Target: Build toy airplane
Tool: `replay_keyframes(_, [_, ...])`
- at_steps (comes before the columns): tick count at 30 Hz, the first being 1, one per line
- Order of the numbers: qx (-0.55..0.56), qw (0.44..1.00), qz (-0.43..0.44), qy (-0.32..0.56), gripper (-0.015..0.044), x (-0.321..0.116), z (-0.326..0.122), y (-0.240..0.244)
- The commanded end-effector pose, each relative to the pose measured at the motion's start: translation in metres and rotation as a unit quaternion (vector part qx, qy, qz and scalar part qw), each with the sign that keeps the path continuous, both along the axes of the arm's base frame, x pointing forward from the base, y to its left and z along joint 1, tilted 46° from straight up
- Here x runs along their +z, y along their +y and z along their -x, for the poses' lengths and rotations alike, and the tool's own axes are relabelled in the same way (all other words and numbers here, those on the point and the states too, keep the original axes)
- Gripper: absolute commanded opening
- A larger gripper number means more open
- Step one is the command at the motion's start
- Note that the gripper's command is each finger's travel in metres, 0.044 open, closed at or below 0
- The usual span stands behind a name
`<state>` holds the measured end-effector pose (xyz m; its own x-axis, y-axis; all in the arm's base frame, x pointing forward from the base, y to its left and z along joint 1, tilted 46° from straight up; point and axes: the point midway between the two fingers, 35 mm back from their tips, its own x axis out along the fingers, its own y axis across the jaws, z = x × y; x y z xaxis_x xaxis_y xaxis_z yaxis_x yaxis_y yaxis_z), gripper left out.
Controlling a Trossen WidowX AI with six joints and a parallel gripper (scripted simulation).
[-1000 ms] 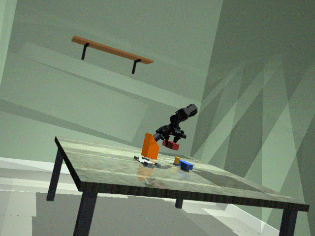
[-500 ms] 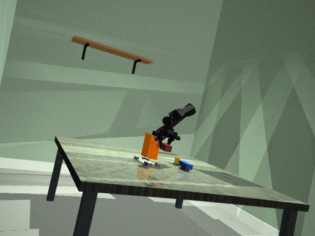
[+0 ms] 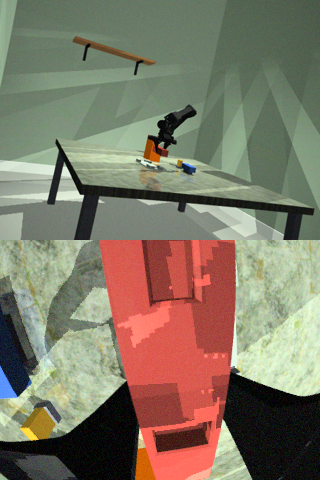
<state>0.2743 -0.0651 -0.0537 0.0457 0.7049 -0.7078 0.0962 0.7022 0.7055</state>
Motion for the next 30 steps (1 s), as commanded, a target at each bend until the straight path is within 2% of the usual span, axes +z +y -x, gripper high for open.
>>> replay_keyframes(1, [0.003,1.0,0.002,-0.005,0.0,-0.013,0.0,-0.006])
replay_keyframes(16, [0.012,1.0,0.002,-0.017,0.0,-0.056,0.006,-0.017])
replay_keyframes(23, [0.012,1.0,0.002,-0.017,0.0184,-0.056,0.006,-0.017])
replay_keyframes(30, [0.012,1.0,0.002,-0.017,0.0196,-0.056,0.006,-0.018])
